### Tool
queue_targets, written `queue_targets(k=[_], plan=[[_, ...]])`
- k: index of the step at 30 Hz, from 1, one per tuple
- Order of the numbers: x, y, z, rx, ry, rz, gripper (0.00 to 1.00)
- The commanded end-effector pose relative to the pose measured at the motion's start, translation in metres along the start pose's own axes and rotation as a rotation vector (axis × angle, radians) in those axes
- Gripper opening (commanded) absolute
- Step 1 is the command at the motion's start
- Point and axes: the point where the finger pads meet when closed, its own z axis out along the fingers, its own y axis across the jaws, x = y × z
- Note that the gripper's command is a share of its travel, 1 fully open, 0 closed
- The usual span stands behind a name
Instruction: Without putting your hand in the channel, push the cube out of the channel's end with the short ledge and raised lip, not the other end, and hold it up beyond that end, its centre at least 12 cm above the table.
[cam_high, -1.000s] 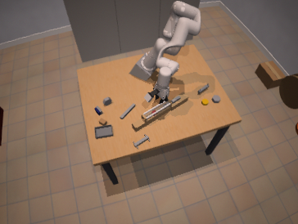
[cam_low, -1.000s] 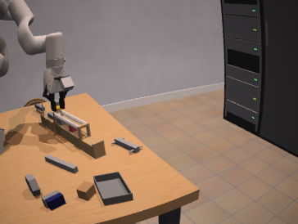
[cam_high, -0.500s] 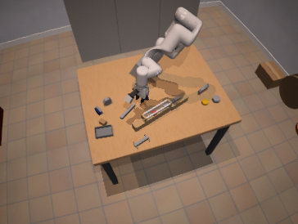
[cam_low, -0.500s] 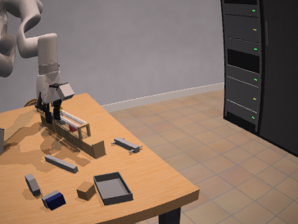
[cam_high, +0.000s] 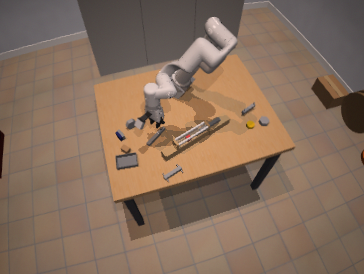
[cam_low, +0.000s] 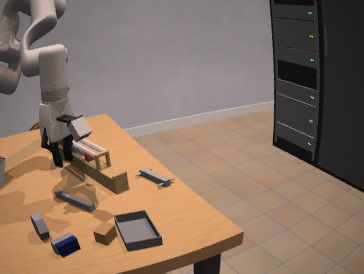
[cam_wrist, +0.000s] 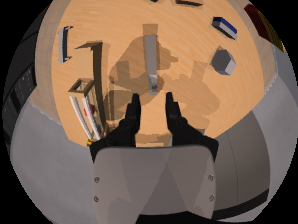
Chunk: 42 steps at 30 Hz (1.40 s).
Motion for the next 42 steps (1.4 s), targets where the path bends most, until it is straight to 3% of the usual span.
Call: queue_targets(k=[1,21,28,30,37,42], plan=[[0.004,0.0,0.0,0.008,-0.005,-0.003,0.38],[0.004,0.0,0.002,0.008,-0.005,-0.003,0.38],[0.005,0.0,0.038,0.008,-0.005,-0.003,0.38],[0.005,0.0,0.038,0.008,-0.005,-0.003,0.38],[0.005,-0.001,0.081,0.008,-0.005,-0.003,0.38],[0.005,-0.001,0.091,0.008,-0.005,-0.003,0.38]])
